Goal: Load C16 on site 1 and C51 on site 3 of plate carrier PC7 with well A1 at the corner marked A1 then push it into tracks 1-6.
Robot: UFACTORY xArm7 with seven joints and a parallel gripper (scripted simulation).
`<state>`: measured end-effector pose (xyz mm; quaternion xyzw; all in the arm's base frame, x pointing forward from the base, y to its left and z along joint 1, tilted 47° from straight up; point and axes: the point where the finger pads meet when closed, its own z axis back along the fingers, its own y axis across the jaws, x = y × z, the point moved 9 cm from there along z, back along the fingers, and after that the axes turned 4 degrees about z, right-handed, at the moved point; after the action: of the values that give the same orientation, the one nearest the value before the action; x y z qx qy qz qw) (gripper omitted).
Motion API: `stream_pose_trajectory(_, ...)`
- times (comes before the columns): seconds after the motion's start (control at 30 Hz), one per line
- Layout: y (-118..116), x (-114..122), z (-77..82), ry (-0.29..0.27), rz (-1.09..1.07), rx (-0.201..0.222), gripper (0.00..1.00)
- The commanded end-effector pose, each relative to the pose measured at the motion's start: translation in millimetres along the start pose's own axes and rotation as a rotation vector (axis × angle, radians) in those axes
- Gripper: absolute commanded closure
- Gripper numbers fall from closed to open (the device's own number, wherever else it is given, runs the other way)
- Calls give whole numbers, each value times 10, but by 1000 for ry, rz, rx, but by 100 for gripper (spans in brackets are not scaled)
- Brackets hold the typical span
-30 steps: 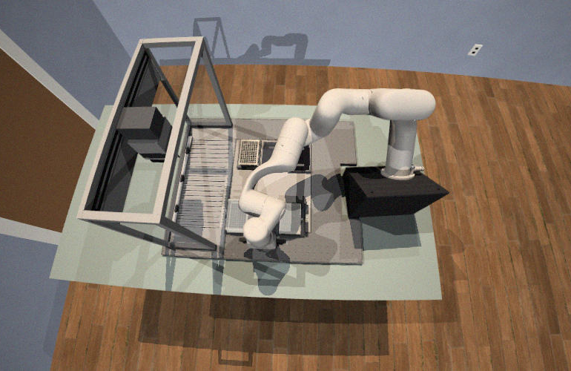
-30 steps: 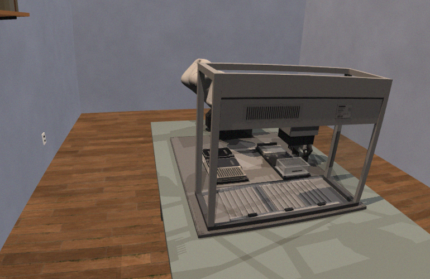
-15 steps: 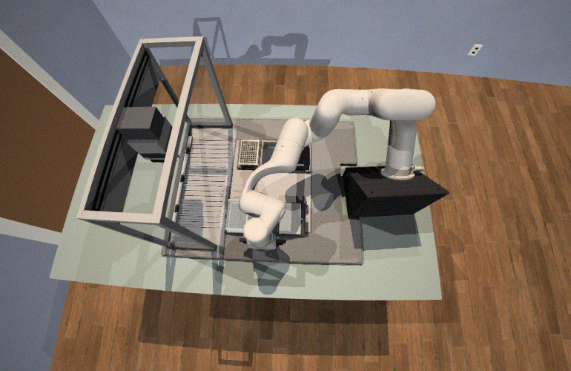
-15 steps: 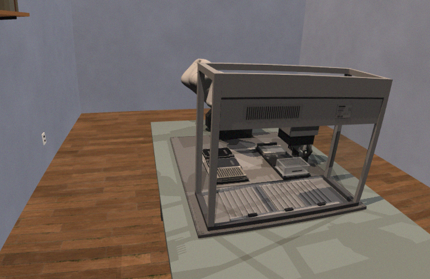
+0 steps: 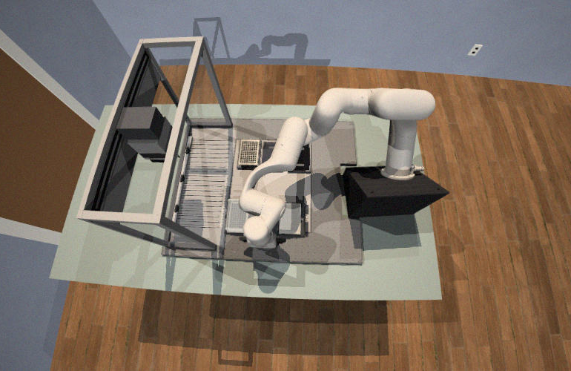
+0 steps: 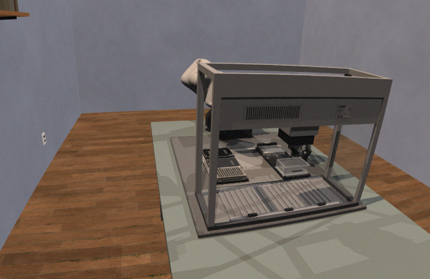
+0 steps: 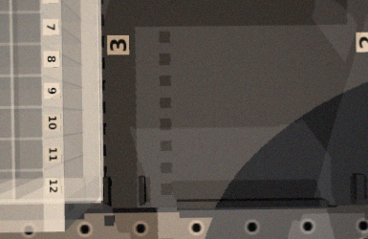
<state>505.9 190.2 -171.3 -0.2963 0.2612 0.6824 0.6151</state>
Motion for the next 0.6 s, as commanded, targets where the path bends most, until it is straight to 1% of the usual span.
stream_pose_trajectory(0.0,-5,-8,23,-3,0,-3,0)
stream_pose_trajectory(0.57,1,-83,23,-3,0,-3,0)
